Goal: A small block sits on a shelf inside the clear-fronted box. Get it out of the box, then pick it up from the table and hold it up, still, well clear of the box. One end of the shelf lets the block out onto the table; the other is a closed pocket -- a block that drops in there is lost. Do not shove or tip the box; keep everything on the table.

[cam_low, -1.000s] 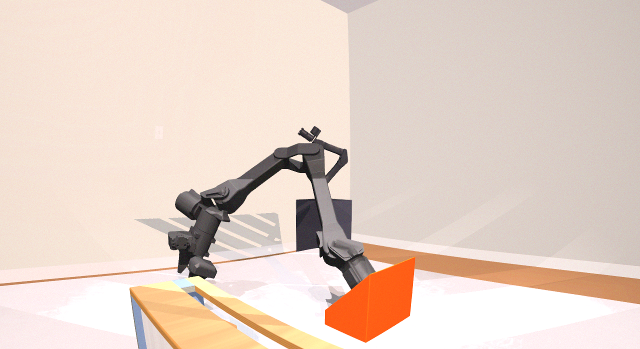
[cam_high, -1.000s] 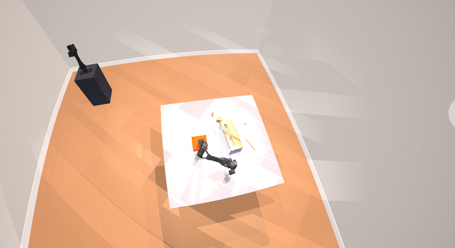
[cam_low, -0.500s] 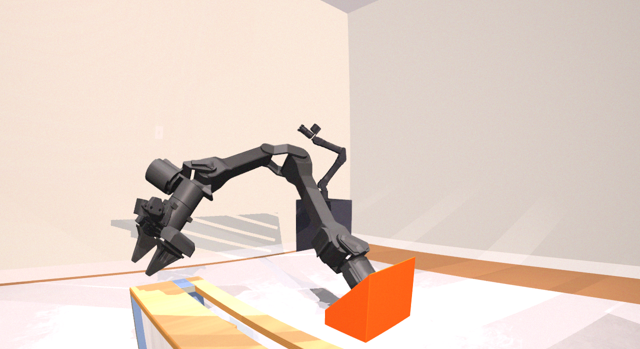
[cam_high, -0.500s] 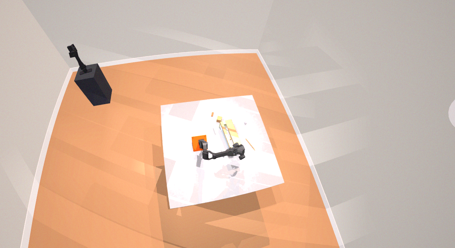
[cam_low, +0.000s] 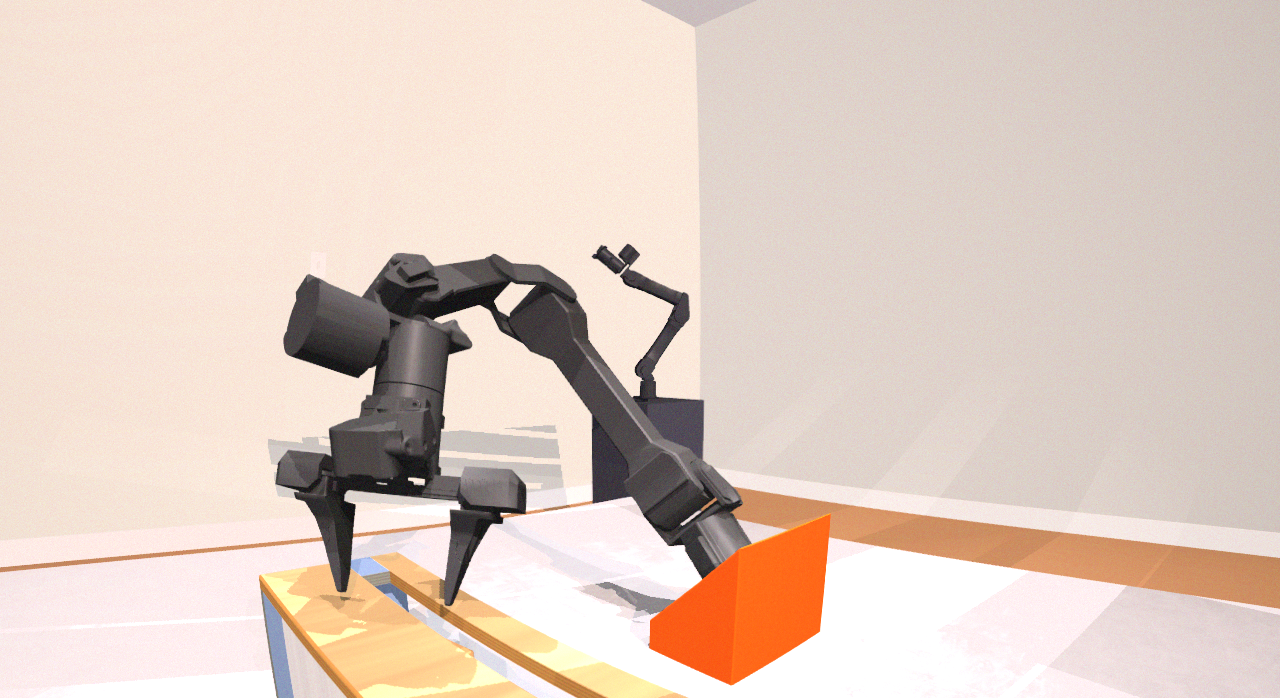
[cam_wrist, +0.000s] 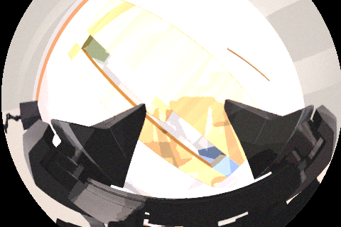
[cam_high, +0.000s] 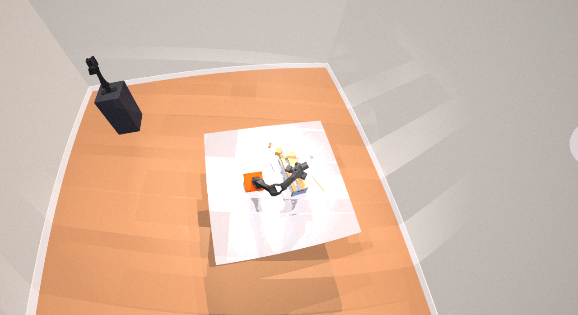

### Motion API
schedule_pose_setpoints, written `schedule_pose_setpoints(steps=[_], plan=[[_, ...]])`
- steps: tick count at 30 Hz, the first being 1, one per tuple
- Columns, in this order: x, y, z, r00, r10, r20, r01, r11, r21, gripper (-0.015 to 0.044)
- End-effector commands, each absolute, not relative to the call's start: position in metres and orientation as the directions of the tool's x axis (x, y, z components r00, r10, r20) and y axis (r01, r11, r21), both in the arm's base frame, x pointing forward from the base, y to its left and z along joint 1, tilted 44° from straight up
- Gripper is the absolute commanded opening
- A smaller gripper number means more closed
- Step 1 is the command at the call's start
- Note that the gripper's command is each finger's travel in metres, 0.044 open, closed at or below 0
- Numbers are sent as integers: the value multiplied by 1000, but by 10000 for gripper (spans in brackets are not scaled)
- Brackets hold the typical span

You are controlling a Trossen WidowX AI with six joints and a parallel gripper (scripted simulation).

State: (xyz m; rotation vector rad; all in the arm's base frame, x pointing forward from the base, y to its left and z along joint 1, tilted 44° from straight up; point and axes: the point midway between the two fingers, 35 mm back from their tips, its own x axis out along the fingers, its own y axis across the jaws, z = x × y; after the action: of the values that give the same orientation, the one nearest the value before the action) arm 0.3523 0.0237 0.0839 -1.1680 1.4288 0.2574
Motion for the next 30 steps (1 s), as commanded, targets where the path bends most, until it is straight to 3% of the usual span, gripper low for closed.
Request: schedule_pose_setpoints(steps=[1, 4, 8, 30], plan=[[322, 58, 56, 81, -608, -790, -903, 291, -317, 400], [295, 72, 45, 6, -751, -661, -978, 134, -160, 400], [275, 84, 44, 8, -873, -488, -1000, -14, 9, 400], [276, 72, 30, 11, -880, -476, -999, -27, 27, 400]])
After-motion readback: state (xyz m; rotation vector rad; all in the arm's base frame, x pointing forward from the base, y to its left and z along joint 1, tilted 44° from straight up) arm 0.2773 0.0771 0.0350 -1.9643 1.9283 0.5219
